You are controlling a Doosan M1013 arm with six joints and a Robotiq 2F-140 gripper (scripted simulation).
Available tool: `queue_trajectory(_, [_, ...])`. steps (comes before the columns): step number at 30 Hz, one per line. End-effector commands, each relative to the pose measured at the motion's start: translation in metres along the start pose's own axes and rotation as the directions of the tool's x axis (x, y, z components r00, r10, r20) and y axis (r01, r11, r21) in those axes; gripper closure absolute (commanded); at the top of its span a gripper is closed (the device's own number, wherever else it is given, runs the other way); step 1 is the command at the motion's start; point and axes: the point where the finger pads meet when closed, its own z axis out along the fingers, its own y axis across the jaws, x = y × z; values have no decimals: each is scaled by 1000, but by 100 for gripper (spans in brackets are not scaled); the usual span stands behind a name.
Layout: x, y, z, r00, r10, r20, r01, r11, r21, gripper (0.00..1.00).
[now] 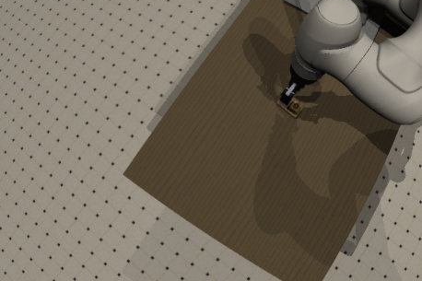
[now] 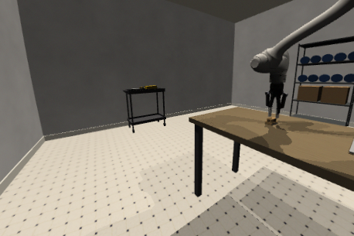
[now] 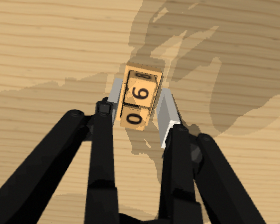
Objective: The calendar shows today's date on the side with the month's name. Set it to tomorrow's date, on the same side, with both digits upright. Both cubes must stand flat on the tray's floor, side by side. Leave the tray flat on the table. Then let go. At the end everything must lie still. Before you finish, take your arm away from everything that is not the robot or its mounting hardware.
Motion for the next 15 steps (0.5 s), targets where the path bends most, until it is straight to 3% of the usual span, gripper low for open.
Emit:
queue_trajectory(1, [0, 0, 6, 1000, 0, 0, 0, 1000, 0, 72])
queue_trajectory(15, [0, 0, 22, 1000, 0, 0, 0, 1000, 0, 72])
